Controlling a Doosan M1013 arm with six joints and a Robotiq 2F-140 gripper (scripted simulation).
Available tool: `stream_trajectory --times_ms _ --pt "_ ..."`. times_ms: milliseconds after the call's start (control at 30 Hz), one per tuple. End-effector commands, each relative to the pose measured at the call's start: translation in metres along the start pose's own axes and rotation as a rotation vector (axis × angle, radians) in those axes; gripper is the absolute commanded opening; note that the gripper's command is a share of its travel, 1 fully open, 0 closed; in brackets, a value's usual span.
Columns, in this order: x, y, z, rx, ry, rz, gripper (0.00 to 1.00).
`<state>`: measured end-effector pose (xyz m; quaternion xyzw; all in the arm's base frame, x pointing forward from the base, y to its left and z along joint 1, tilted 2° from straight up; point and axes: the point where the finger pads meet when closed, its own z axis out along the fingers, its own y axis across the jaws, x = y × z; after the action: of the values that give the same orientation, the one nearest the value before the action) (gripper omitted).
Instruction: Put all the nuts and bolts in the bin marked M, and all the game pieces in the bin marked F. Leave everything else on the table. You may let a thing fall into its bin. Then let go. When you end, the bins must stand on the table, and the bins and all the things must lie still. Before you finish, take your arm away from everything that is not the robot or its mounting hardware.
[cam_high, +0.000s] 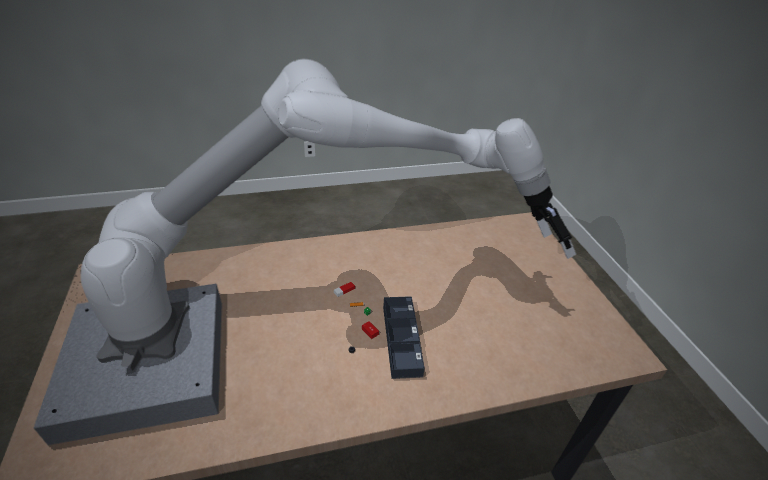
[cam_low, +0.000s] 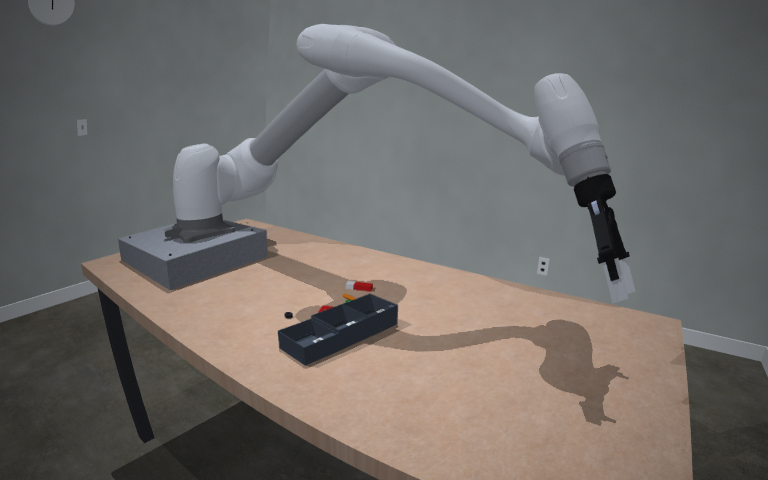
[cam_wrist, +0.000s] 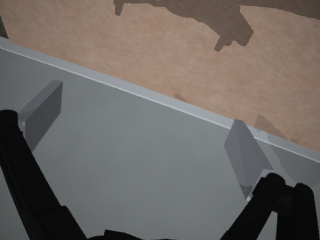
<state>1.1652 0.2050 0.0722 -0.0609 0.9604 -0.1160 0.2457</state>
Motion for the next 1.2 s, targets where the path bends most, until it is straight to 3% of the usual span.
stream_trajectory --times_ms 0,533,567,700,1167 --pt "0.0 0.0 0.0 0.0 0.0 0.0 1.0" --pt "0.0 0.0 0.0 0.0 0.0 0.0 1.0" --pt "-0.004 -0.002 -0.007 0.0 0.0 0.0 0.05" --pt "-0.018 -0.009 -0.031 0.0 0.0 0.0 0.05" --pt "0.044 -0.031 -0.071 -0.011 0.087 0.464 0.05"
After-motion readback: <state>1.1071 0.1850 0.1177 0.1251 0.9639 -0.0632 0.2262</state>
